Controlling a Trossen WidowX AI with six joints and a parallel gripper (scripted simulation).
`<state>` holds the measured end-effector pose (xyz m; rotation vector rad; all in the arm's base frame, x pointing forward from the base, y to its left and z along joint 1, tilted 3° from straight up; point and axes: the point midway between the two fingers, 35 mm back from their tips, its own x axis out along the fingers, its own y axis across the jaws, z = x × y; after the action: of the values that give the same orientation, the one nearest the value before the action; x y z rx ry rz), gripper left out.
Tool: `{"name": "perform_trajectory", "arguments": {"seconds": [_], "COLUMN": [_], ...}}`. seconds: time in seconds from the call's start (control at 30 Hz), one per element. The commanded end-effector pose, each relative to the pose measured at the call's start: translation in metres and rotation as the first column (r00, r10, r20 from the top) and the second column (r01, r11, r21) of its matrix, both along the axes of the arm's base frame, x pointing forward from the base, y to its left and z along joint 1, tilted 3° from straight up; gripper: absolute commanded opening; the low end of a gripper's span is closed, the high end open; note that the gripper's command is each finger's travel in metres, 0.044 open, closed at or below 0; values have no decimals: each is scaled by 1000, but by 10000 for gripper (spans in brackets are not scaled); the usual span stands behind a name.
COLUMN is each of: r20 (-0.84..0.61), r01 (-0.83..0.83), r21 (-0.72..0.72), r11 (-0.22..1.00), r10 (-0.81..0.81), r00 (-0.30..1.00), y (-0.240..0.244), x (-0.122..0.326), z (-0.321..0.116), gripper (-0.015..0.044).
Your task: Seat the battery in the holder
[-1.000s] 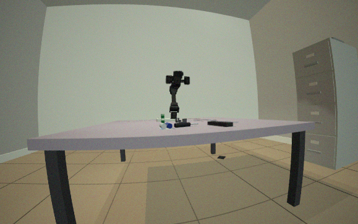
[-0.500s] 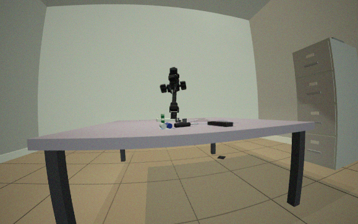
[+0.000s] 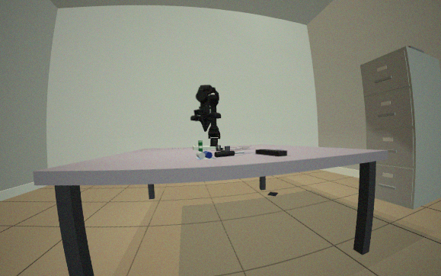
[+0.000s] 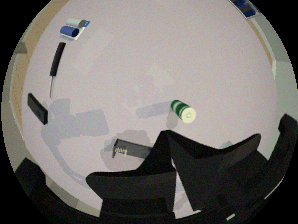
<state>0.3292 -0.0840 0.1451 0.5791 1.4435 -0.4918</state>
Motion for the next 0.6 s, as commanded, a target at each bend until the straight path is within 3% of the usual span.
{"name": "perform_trajectory", "arguments": {"seconds": [0.0,0.43,0.57], "r20": [-37,-37,-37], "r01": [26,26,26], "r21": [17,18,18], "r11": [1000,999,999], "r10": [-26,-26,-26], "r00": [999,999,999], "y": [0,4,4], "x": [-2,1,0], "z": [2,-74,-78], "gripper": [0,0,0]}}
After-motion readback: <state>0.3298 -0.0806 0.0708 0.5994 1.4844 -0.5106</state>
